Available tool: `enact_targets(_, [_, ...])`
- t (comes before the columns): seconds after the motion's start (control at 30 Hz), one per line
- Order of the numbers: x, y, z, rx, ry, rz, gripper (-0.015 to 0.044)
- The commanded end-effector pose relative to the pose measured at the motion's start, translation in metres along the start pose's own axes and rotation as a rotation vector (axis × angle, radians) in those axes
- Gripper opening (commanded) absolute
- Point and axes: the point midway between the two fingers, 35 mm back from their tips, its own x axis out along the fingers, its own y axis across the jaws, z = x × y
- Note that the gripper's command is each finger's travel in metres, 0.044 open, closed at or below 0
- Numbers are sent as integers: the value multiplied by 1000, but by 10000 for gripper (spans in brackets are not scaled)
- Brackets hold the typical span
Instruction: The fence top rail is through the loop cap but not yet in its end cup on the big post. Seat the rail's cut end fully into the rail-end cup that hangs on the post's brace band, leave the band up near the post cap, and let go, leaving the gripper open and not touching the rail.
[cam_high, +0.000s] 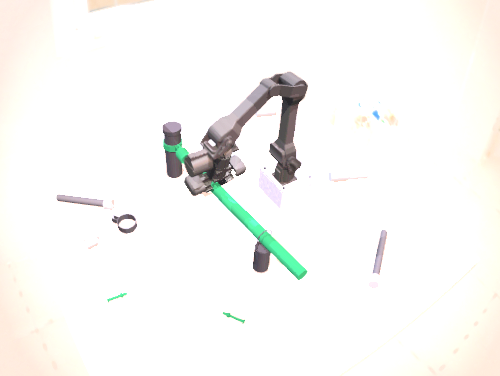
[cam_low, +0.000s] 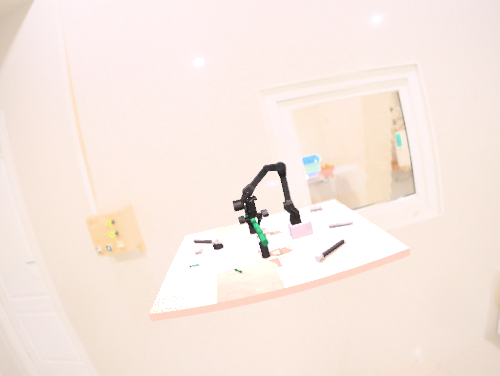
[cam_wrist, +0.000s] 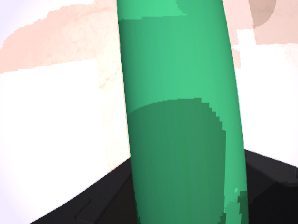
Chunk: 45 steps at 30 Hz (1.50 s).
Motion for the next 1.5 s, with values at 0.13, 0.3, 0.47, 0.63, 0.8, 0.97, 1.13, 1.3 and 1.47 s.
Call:
enact_targets(0.13, [-1, 1, 1, 0, 1, 0, 0])
enact_targets(0.3, [-3, 3, 3, 0, 1, 0, 0])
enact_targets(0.47, [-6, 5, 5, 0, 1, 0, 0])
enact_targets(0.63, [-8, 8, 7, 0, 0, 1, 0])
enact_targets(0.8, [-9, 10, 9, 0, 0, 1, 0])
enact_targets(0.97, [-7, 9, 12, -2, 1, -3, 0])
enact_targets(1.13, [-3, 7, 18, -7, 4, -9, 0])
enact_targets(1.3, [1, 4, 24, -12, 7, -15, 0])
enact_targets(1.47, [2, 4, 25, -13, 8, -16, 0])
